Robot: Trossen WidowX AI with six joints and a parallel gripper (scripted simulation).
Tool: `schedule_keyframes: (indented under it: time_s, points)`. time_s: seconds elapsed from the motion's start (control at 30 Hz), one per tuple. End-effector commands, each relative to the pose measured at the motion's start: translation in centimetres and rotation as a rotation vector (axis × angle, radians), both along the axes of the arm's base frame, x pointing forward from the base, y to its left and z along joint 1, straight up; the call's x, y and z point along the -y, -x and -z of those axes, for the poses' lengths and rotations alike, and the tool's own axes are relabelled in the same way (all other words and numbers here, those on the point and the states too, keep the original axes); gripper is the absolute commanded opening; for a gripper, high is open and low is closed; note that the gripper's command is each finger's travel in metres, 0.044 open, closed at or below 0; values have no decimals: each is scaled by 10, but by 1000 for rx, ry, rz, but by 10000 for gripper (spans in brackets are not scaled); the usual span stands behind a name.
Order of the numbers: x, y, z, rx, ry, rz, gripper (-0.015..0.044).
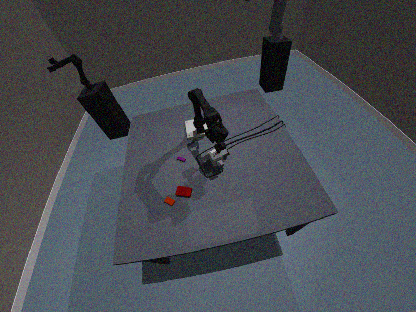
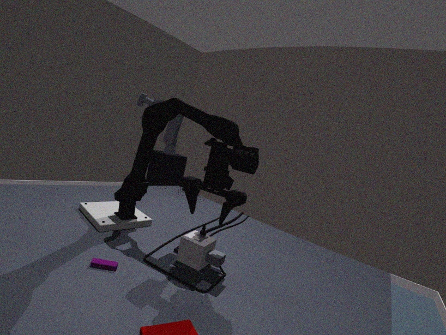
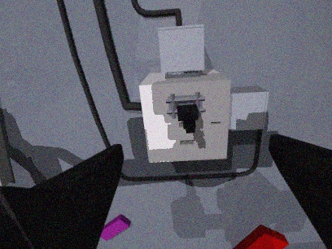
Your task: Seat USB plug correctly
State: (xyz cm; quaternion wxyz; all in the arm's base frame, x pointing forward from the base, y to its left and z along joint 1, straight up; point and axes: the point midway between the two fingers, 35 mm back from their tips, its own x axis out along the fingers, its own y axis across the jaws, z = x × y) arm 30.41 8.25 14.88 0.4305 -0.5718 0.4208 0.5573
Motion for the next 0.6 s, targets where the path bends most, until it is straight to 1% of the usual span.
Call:
schedule_keyframes:
  time_s: [0.0,0.57]
  points:
    - [-1,1,5,-5,-5,-7,440]
    - [-1,1,22,-5,-5,-7,440]
